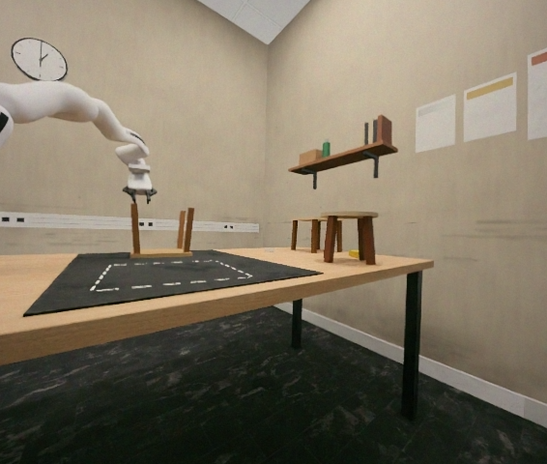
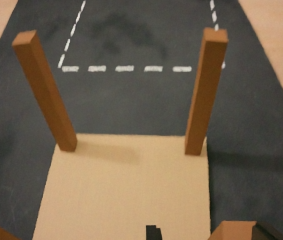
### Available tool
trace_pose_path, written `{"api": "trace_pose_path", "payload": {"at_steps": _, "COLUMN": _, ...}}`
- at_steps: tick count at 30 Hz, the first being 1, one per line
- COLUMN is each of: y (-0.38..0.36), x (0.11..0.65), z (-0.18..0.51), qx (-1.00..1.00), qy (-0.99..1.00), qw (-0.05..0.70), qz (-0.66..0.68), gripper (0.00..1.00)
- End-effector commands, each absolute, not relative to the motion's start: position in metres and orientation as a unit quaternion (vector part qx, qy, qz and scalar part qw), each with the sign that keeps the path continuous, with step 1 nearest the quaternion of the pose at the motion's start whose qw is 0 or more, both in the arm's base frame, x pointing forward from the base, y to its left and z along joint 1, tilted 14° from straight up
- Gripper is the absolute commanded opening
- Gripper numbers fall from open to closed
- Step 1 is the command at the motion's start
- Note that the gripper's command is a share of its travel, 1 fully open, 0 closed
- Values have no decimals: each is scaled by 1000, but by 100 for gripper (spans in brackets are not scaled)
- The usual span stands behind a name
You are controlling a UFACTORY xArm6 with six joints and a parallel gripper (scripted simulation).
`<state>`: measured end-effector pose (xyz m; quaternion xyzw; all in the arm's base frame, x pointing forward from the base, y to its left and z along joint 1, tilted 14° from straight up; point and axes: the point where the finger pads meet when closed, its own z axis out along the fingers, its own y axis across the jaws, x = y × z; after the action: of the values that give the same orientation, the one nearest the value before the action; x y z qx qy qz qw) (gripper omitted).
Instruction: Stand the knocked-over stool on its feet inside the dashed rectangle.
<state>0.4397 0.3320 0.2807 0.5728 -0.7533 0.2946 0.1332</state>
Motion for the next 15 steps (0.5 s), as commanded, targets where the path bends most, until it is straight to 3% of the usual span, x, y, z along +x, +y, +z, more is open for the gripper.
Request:
{"api": "trace_pose_path", "payload": {"at_steps": 1, "y": 342, "x": 426, "z": 281, "qx": 532, "qy": -758, "qw": 194, "qz": 325, "gripper": 53}}
{"api": "trace_pose_path", "payload": {"at_steps": 15, "y": 343, "x": 422, "z": 280, "qx": 526, "qy": -758, "qw": 197, "qz": 331, "gripper": 53}}
